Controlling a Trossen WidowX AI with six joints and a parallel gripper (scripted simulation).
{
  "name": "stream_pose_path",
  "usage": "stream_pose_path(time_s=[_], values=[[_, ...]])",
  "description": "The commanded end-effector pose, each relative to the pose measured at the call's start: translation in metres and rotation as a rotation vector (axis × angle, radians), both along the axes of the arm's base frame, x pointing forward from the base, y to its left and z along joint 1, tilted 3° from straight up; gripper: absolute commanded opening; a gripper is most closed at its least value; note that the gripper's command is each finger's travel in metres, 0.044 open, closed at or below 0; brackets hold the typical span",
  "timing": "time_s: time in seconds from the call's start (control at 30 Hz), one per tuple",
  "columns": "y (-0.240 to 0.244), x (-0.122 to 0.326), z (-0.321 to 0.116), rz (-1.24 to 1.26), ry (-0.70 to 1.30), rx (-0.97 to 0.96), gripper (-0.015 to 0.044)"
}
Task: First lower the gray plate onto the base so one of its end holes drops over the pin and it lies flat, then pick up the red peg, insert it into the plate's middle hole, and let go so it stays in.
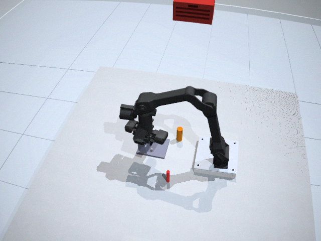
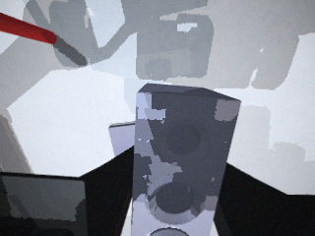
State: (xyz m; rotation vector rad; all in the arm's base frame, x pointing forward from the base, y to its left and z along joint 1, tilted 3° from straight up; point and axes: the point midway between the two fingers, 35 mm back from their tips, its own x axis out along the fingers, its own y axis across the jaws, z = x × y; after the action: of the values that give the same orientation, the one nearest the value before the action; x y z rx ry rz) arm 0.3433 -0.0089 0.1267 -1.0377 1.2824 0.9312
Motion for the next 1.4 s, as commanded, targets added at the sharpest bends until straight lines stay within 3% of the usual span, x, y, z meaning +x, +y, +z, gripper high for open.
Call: stream_pose_path(time_s=[0.0,0.7,1.37], values=[[-0.01,-0.002,-0.008,0.003,0.003,0.004,0.0],[-0.066,-0.016,-0.043,0.006,0.004,-0.002,0.0],[-0.068,-0.017,-0.044,0.006,0.004,-0.002,0.0]])
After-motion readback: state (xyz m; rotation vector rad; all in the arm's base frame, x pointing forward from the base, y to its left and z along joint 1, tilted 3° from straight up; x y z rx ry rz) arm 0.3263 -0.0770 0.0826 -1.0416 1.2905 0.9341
